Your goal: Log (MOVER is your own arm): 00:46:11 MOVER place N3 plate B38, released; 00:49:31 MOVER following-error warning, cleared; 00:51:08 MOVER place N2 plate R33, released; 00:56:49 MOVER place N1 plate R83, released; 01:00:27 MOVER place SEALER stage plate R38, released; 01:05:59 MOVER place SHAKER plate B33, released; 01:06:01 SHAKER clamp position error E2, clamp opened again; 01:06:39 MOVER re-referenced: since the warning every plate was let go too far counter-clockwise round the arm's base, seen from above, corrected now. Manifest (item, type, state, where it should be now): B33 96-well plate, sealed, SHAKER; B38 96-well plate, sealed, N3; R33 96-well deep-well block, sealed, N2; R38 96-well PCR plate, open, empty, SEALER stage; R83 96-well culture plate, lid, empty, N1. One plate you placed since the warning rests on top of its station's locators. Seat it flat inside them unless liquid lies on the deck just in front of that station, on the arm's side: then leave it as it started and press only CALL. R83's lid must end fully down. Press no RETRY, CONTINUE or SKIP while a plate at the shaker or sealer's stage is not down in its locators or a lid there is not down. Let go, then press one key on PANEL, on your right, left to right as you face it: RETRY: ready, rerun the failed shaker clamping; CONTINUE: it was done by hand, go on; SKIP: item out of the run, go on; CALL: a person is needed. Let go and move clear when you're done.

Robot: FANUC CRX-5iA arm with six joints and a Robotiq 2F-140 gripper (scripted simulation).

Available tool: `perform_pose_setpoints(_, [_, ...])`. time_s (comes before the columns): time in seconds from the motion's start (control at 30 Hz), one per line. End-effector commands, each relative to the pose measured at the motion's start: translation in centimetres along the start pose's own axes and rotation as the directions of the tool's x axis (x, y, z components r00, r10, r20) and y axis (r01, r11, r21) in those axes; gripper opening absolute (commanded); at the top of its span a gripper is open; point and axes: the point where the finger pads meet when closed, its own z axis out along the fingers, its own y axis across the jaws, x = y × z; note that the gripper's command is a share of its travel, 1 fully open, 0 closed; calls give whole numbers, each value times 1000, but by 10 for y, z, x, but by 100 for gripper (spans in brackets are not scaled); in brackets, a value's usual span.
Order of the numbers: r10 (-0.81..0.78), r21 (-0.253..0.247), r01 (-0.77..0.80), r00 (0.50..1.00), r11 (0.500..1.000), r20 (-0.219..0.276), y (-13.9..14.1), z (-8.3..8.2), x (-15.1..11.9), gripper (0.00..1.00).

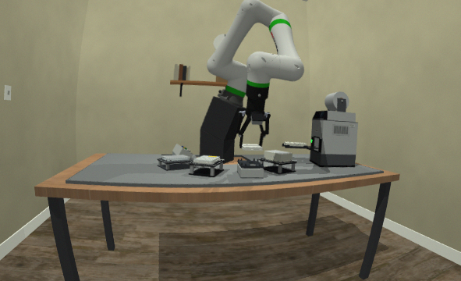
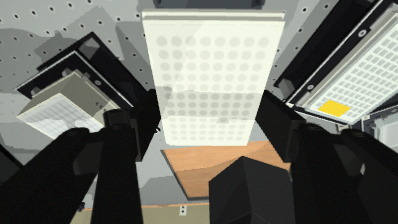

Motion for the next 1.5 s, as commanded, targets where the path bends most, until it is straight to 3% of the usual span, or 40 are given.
perform_pose_setpoints(0.0, [0,0,0,1000,1000,-1,0,0,1,10])
perform_pose_setpoints(1.47, [0,0,0,1000,1000,-1,0,12,6,10])
